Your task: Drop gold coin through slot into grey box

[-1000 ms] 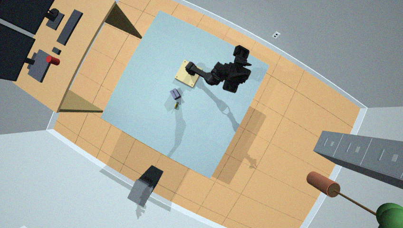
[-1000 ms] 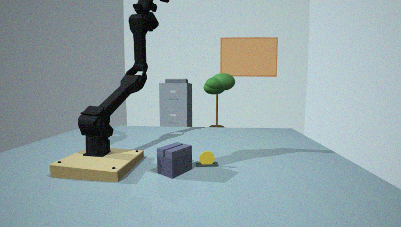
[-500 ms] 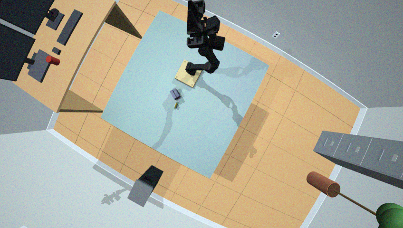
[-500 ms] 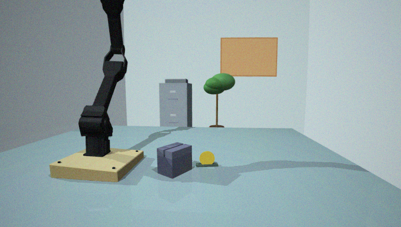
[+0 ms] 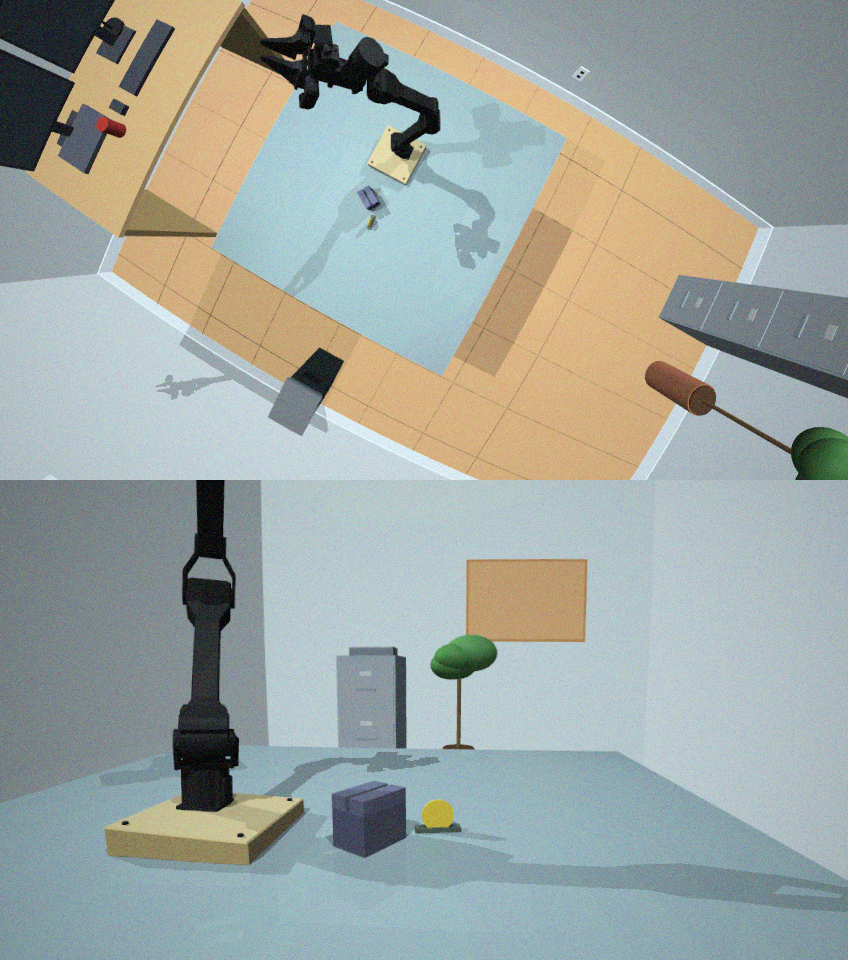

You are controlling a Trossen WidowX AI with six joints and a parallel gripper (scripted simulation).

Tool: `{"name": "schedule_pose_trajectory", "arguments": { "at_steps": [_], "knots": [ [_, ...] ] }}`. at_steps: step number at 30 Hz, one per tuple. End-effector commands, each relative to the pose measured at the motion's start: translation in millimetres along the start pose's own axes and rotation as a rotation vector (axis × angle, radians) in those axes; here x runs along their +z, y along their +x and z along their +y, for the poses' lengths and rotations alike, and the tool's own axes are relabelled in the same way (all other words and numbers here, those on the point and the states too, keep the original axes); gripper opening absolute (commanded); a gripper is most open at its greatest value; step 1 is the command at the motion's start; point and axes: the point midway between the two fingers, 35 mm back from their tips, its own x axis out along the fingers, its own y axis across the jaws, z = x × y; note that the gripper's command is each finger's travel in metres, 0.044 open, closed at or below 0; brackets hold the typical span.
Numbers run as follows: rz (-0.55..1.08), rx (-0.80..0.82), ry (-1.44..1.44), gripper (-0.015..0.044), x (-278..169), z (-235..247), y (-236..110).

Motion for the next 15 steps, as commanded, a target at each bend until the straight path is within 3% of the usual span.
{"name": "schedule_pose_trajectory", "arguments": {
  "at_steps": [1, 9, 15],
  "knots": [
    [0.124, 0.041, 0.006, 0.0161, -43.6, 9.0, 14.0],
    [0.441, 0.149, 0.11, 0.0161, -154.6, 48.3, 27.2],
    [0.713, 0.259, 0.09, 0.0161, -240.7, 91.2, 11.6]
  ]
}}
